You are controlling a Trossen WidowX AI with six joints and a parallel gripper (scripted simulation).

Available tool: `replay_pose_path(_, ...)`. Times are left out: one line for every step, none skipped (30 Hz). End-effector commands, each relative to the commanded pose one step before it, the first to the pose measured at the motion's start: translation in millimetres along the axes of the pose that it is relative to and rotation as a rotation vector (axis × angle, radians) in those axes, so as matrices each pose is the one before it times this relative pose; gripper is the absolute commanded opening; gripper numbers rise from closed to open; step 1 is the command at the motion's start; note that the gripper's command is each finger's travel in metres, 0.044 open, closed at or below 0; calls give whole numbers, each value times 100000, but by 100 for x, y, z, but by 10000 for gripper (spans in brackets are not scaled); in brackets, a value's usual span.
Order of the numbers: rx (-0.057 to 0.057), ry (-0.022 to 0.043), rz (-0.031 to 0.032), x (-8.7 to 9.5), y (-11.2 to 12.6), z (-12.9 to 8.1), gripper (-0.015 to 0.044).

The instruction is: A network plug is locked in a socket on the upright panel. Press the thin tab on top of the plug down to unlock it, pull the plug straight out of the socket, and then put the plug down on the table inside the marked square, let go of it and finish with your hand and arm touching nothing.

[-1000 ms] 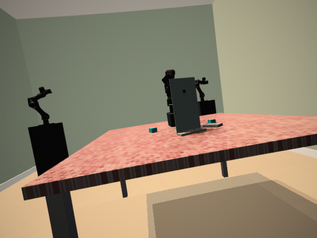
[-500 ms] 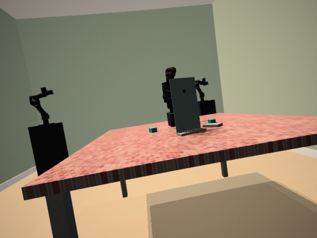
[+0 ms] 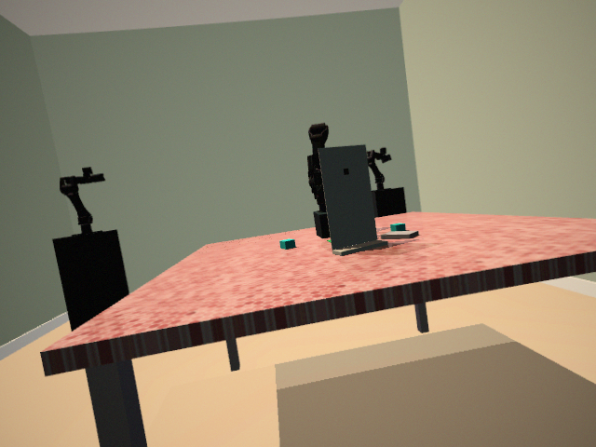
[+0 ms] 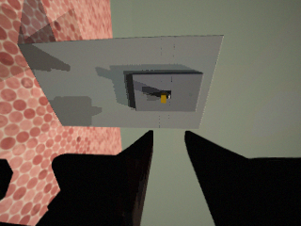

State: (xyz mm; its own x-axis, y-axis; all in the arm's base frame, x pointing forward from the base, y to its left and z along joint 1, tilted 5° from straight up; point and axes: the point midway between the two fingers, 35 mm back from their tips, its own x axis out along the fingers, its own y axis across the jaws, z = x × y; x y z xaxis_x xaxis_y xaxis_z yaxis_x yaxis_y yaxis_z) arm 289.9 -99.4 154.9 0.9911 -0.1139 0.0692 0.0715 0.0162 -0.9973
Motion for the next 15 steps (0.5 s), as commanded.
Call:
replay_pose_path(-263,898,-1199,1666,-99,444,156)
replay_pose_path(110,203,-192,385,29,160,156)
replay_pose_path(116,203,-191,382,37,172,156)
replay_pose_path(100,167,-156,311,36,151,156)
replay_pose_path(62,100,-93,185,24,94,156)
replay_pose_path(21,33,-31,62,9,32,156)
replay_pose_path(0,0,0,0,0,0,156)
replay_pose_path(0,0,-2,26,-2,4,156)
replay_pose_path(1,0,-7,78,-5,12,156)
replay_pose_path(2,0,-11,130,-8,20,156)
replay_pose_path(2,0,-14,158,-9,25,156)
replay_pose_path(2,0,-14,158,-9,26,156)
replay_pose_path(3,0,-14,158,-9,27,156)
replay_pose_path(3,0,-13,158,-8,28,156)
replay_pose_path(3,0,-13,158,-8,30,156)
